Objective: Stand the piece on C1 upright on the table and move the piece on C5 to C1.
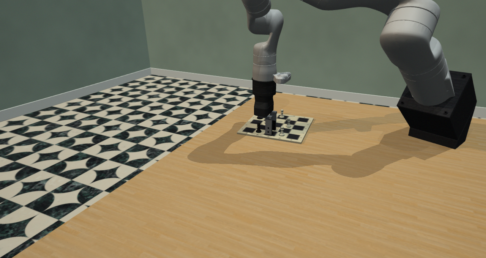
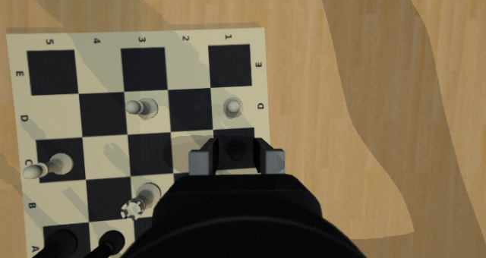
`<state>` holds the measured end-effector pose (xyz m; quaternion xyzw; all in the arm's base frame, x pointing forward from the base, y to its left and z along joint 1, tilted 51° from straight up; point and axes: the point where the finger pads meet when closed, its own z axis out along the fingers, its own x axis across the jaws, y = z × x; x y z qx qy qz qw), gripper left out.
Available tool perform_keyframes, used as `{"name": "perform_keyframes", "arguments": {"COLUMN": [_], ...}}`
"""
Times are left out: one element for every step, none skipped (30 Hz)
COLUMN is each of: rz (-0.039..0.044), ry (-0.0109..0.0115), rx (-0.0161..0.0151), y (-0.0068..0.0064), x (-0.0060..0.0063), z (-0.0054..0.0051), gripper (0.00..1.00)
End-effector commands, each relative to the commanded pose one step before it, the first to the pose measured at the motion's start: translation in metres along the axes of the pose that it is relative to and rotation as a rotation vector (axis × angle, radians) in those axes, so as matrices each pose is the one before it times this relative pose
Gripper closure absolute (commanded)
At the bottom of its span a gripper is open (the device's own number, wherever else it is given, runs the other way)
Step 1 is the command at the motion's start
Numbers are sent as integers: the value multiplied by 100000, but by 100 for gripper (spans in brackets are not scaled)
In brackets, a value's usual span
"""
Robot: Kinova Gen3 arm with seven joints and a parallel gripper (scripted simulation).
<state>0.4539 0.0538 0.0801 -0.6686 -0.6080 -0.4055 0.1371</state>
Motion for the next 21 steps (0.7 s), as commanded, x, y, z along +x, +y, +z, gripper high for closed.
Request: {"name": "perform_keyframes", "arguments": {"rz": [10,0,0,0,0,0,0,0,0,0,0,0,0,0,0,0,0,0,0,0,0], "ry": [-88,0,0,0,0,0,0,0,0,0,0,0,0,0,0,0,0,0,0,0,0], "rx": [-158,0,0,0,0,0,0,0,0,0,0,0,0,0,0,0,0,0,0,0,0], "y": [53,0,0,0,0,0,0,0,0,0,0,0,0,0,0,0,0,0,0,0,0], "x": [-38,0,0,0,0,0,0,0,0,0,0,0,0,0,0,0,0,0,0,0,0], "z": [-66,0,0,0,0,0,0,0,0,0,0,0,0,0,0,0,0,0,0,0,0], "gripper": [32,32,32,32,32,32,32,32,100,100,100,100,100,100,100,100,100,100,100,100,100]}}
